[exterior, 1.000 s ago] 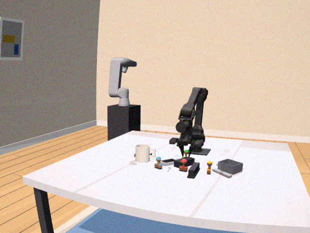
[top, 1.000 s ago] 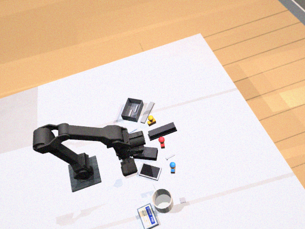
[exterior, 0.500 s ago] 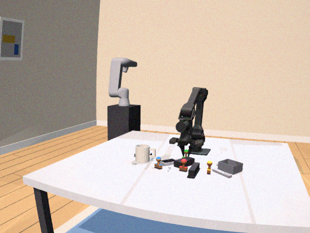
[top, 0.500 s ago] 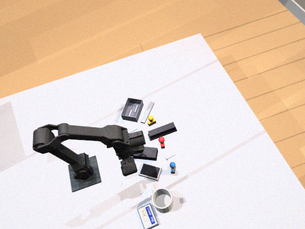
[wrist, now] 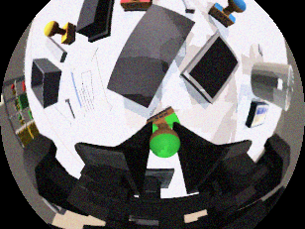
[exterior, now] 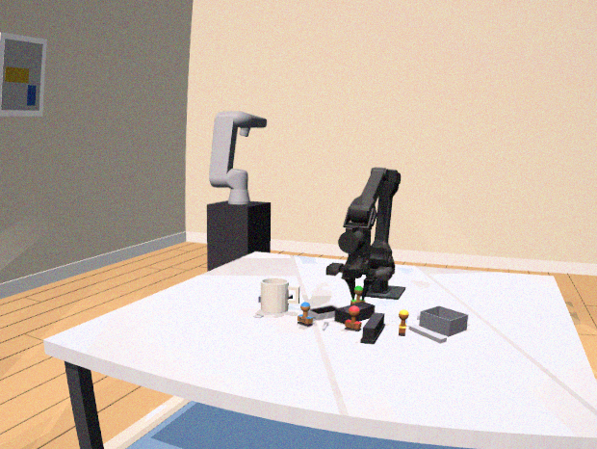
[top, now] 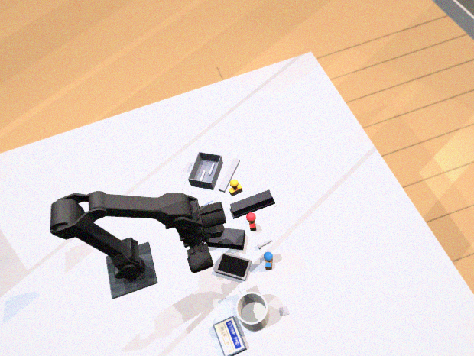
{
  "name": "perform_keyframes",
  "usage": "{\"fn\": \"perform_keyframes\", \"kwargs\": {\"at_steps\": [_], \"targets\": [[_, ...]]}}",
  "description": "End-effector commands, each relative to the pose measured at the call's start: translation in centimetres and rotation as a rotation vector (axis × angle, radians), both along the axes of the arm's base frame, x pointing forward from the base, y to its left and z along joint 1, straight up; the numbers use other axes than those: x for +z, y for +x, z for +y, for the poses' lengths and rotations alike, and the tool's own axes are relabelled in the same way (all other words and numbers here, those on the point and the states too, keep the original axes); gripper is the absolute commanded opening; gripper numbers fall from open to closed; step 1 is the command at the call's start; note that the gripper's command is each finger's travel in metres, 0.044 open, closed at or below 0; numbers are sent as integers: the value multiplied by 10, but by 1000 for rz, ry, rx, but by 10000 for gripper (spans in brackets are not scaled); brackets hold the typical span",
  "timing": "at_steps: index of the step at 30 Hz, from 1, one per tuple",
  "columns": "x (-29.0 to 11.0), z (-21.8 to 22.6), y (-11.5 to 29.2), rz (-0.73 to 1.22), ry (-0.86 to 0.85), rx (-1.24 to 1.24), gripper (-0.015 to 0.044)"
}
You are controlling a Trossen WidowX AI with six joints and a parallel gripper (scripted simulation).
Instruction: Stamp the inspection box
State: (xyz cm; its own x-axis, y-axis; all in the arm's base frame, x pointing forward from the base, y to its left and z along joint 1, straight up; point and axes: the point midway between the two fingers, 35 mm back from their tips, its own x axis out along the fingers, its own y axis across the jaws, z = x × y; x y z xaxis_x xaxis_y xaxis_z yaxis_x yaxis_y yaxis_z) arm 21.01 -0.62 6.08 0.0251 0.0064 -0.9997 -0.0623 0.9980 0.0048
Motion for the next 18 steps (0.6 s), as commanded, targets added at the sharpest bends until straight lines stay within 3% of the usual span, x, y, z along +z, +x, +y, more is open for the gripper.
{"fn": "perform_keyframes", "kwargs": {"at_steps": [1,18], "targets": [[3,0,1,-2,0,1,0],[11,0,1,-2,1,1,0]]}}
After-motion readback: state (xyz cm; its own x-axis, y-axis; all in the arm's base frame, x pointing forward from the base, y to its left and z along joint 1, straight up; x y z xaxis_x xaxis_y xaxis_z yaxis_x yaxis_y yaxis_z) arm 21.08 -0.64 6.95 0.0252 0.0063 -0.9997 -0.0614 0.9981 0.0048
